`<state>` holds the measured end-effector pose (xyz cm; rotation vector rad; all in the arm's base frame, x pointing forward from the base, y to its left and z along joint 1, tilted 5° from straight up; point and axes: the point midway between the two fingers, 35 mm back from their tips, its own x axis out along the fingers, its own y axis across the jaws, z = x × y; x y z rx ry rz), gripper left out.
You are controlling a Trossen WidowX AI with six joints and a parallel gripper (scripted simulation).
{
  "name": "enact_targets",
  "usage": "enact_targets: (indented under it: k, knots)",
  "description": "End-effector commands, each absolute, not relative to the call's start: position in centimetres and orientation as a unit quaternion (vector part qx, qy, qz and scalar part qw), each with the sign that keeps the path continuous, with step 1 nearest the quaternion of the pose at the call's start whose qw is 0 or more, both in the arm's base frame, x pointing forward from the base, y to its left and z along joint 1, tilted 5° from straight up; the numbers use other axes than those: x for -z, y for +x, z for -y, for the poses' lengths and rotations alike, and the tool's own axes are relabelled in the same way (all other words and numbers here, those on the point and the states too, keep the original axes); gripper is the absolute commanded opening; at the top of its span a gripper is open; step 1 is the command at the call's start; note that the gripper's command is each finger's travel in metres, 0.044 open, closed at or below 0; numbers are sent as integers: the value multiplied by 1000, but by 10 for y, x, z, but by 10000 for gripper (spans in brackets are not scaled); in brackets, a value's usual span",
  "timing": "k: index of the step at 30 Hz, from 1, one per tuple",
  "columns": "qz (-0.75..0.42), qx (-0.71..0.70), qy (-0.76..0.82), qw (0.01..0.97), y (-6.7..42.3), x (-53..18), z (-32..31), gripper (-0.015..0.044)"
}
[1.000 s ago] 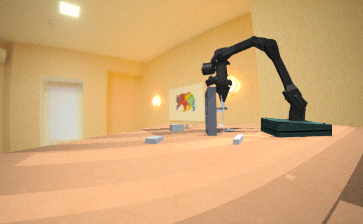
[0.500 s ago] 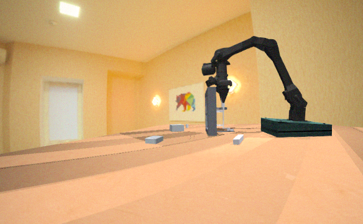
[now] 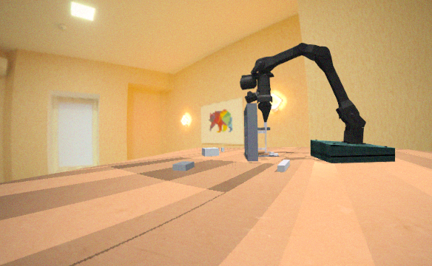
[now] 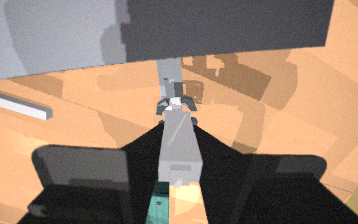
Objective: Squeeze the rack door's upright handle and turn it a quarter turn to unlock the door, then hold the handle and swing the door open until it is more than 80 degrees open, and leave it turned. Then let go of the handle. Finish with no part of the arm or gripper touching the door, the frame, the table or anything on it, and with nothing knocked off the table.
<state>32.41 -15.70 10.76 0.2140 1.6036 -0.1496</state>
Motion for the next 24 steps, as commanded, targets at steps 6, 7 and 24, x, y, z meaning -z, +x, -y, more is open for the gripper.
enact_targets:
  k: [6,7,24]
  knots:
    - [-688,208,230,656,324,-108,157,9]
    - [-683,225,246,650,324,-108,157,9]
    - [-532,483,489,494,324,-108,157,9]
